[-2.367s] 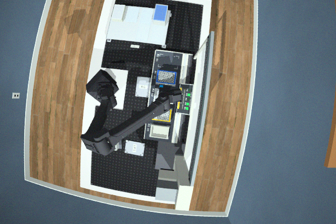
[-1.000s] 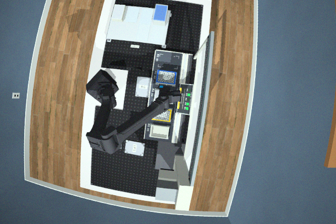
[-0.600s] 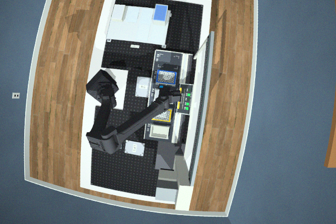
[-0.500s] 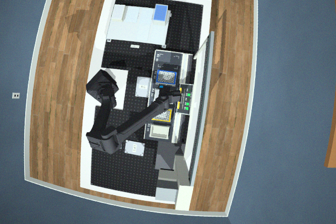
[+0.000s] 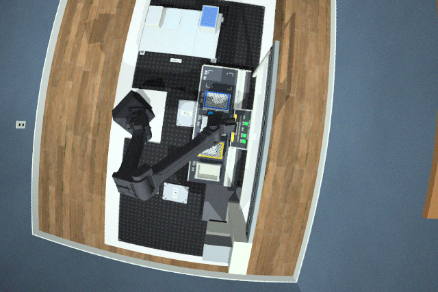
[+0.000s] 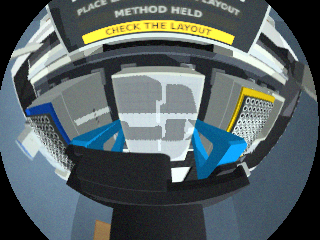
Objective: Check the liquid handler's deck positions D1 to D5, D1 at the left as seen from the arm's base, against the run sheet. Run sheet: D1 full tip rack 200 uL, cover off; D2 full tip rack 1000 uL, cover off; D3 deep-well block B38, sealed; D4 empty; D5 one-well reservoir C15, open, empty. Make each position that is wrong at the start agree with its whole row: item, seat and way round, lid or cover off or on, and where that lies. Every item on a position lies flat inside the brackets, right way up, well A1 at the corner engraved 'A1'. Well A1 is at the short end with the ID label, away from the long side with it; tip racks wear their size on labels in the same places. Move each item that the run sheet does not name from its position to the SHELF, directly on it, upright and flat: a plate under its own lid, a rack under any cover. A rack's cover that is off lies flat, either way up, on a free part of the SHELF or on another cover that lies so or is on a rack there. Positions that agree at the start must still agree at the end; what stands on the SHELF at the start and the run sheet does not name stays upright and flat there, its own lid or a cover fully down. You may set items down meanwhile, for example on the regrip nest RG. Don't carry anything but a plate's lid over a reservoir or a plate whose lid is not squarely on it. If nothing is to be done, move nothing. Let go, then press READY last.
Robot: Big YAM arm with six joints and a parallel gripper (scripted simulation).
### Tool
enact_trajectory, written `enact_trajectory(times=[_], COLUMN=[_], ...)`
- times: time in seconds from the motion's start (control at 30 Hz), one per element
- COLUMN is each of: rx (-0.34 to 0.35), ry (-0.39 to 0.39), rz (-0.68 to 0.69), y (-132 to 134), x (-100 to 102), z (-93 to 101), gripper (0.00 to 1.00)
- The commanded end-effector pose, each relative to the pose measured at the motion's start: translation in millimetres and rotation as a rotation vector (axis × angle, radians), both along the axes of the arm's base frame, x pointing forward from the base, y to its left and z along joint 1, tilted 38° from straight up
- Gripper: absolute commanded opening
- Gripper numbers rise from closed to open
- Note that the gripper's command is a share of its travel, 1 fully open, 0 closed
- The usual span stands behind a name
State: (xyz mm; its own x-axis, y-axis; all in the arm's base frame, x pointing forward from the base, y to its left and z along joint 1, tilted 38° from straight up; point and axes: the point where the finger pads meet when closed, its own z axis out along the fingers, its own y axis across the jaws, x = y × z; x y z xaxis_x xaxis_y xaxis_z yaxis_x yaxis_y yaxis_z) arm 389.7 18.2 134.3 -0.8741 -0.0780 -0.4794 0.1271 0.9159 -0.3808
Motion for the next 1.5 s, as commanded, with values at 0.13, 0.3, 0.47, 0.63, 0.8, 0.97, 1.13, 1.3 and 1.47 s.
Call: enact_trajectory(times=[0.13, 0.3, 0.47, 0.63, 0.8, 0.97, 1.13, 1.3, 1.47], rx=[0.003, 0.002, 0.006, 0.001, 0.004, 0.002, 0.009, 0.009, 0.009], ry=[-0.017, -0.01, -0.026, -0.008, -0.02, -0.015, -0.032, -0.032, -0.032], rz=[-0.002, -0.002, -0.001, -0.002, -0.002, -0.003, 0.004, 0.004, 0.004], y=[-3.6, -4.2, -4.0, -5.9, -6.2, -6.4, -0.7, -0.8, -0.8], x=[6.8, 6.9, 10.2, 6.8, 9.2, 10.8, 11.9, 11.8, 11.8], z=[1.8, -2.1, 3.3, -5.7, -2.3, -4.7, 4.1, 4.1, 4.1], gripper=[0.0, 0.0, 0.0, 0.0, 0.0, 0.0, 0.0, 0.0, 1.0])
